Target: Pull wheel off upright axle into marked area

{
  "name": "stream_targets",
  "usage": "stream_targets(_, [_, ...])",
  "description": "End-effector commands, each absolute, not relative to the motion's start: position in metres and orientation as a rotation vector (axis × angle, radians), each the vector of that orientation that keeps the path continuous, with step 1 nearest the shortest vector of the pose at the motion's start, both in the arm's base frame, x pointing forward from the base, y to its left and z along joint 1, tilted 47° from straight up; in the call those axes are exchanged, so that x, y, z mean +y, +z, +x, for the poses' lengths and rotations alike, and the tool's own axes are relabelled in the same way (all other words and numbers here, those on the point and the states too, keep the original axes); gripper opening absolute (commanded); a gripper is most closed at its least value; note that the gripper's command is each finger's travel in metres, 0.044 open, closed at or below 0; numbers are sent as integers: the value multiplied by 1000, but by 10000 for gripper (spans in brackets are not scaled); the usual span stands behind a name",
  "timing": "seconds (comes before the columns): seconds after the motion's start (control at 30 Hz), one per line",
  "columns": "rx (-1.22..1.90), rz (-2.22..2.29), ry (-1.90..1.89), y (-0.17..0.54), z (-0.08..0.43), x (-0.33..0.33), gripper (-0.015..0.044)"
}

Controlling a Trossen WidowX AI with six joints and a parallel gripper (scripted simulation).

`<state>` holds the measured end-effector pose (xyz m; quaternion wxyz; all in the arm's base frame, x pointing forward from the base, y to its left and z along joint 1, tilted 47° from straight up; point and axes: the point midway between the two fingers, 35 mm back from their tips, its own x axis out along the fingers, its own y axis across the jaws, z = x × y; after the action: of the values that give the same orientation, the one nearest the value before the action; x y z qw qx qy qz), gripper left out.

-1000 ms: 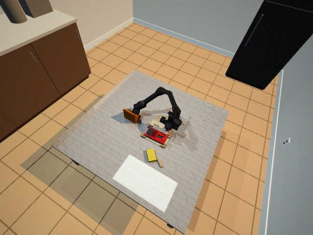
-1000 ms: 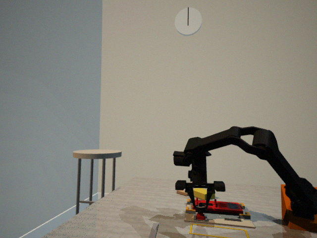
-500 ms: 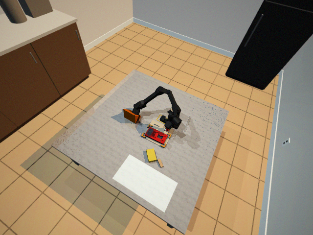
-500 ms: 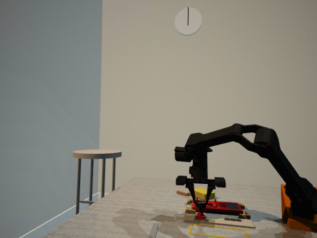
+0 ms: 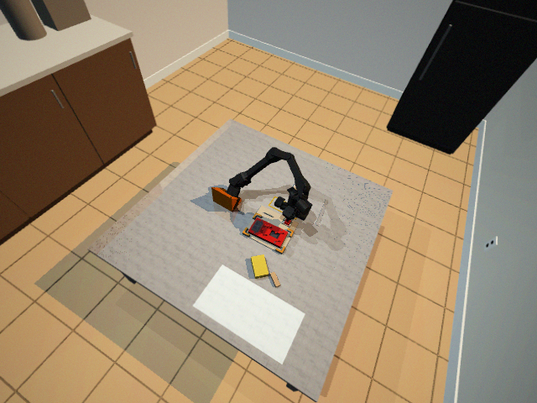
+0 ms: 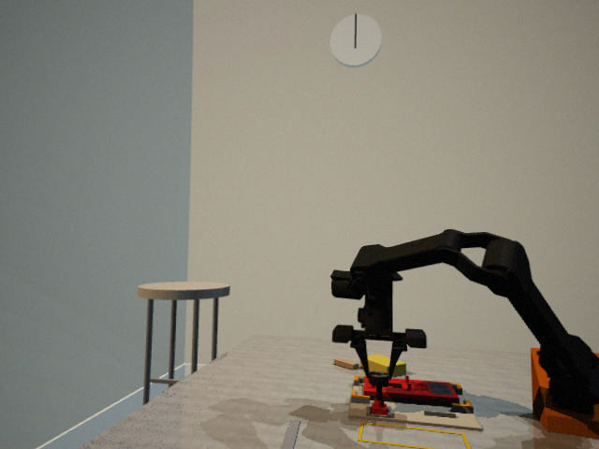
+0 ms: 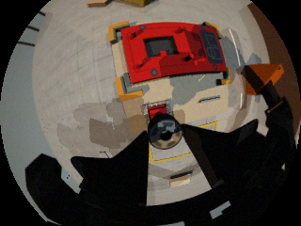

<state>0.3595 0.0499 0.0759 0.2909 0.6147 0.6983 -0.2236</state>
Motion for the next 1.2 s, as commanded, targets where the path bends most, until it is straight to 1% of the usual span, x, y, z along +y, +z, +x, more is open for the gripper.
stream_targets(0.0, [1859, 1635, -593, 78, 359, 48, 0])
stream_targets(0.63, [1858, 1635, -594, 104, 362, 23, 0])
stream_targets(0.7, [1857, 1638, -594, 100, 360, 30, 0])
stream_targets(1.17, [1859, 1637, -596, 131, 333, 50, 0])
